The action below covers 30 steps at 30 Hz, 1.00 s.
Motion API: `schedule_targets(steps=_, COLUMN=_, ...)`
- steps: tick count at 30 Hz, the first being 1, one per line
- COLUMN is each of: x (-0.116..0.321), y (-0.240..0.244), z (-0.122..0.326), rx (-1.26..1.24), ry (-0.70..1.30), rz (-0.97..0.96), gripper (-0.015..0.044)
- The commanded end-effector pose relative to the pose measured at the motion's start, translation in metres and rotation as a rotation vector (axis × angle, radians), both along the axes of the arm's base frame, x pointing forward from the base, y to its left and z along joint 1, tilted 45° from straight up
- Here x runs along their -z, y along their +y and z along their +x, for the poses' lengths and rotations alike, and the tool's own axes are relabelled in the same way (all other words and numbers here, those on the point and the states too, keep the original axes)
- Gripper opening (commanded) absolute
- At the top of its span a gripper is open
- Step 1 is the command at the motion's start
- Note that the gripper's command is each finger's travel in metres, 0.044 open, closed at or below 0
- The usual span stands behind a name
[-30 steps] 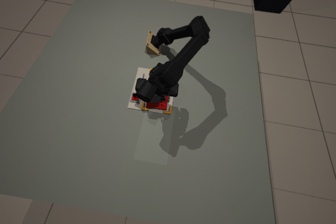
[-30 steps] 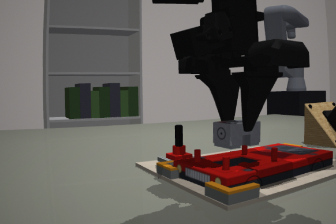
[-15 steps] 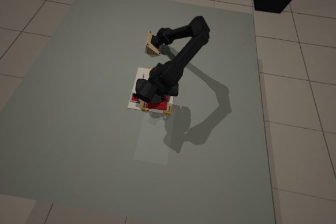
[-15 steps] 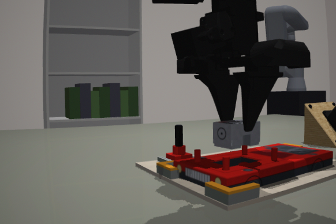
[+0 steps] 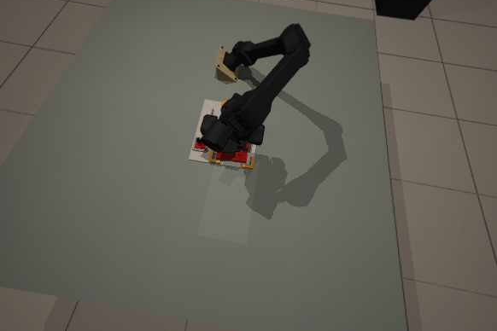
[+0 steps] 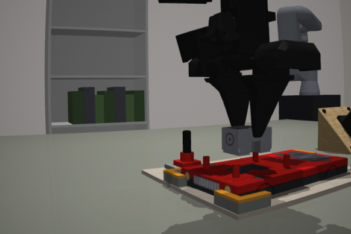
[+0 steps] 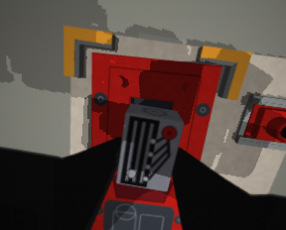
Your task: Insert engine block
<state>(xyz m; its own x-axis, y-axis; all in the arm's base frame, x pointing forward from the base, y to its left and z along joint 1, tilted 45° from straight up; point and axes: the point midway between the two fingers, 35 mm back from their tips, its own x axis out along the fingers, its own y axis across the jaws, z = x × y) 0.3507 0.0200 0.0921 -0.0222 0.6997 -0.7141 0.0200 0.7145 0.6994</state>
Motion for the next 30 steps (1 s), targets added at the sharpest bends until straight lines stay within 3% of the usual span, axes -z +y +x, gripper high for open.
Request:
schedule_targets(steps=1, x=-0.0013, y=0.0005, z=0.0008, rx=-0.041, ry=-0.043, rz=0.006, gripper=0.0160)
schedule_targets(steps=8, x=-0.0002, y=0.0014, z=0.0008, rx=-0.107, ry=-0.109, rz=0.008, gripper=0.0160)
schedule_targets(steps=18, x=0.0010, y=0.0026, z=0.0008, rx=-0.018, ry=-0.021, rz=0.005, gripper=0.0160)
schedule_targets(steps=30, x=0.0028, y=0.0043, z=0.0007, rx=-0.056, ry=-0.058, rz=0.006, gripper=0.0160)
